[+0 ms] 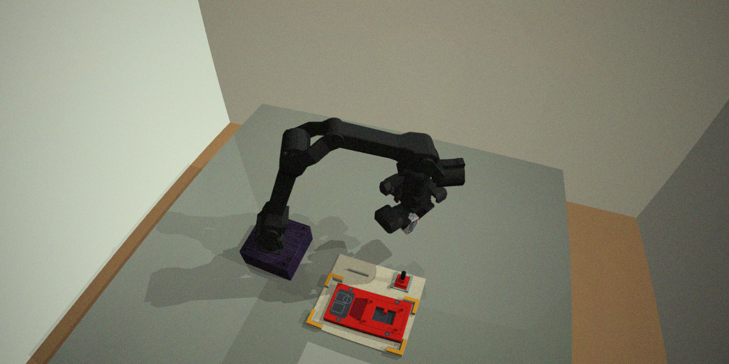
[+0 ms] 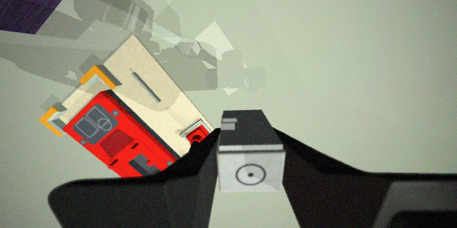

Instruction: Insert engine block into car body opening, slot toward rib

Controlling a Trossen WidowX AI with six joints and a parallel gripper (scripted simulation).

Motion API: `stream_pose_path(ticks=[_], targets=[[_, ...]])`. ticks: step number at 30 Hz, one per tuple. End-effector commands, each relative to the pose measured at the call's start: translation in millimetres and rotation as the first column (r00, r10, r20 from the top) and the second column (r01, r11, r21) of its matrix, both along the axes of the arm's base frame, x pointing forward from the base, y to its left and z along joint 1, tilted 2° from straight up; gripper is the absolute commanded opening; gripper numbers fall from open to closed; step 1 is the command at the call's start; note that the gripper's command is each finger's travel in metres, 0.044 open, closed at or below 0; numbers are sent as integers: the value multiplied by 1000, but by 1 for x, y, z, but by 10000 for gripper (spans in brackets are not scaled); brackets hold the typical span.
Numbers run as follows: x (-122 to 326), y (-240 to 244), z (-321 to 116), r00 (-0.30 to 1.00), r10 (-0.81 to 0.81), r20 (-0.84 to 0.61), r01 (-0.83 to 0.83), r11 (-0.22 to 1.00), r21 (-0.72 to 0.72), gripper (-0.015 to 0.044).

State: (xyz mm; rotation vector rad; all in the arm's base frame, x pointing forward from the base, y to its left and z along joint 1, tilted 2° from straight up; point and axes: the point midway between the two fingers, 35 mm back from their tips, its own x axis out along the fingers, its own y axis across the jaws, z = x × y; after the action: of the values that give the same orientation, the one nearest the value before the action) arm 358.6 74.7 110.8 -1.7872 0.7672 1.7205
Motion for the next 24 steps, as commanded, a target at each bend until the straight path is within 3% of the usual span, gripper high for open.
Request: stream_pose_path(ticks=[1,11,24], targets=[[-1,-1,17,1000,5,19,-5,1000,1,0],[-1,-1,-7,1000,5,18,-5,1000,1,0],[-4,3,-5,995,10,95,-2,997,-83,0]])
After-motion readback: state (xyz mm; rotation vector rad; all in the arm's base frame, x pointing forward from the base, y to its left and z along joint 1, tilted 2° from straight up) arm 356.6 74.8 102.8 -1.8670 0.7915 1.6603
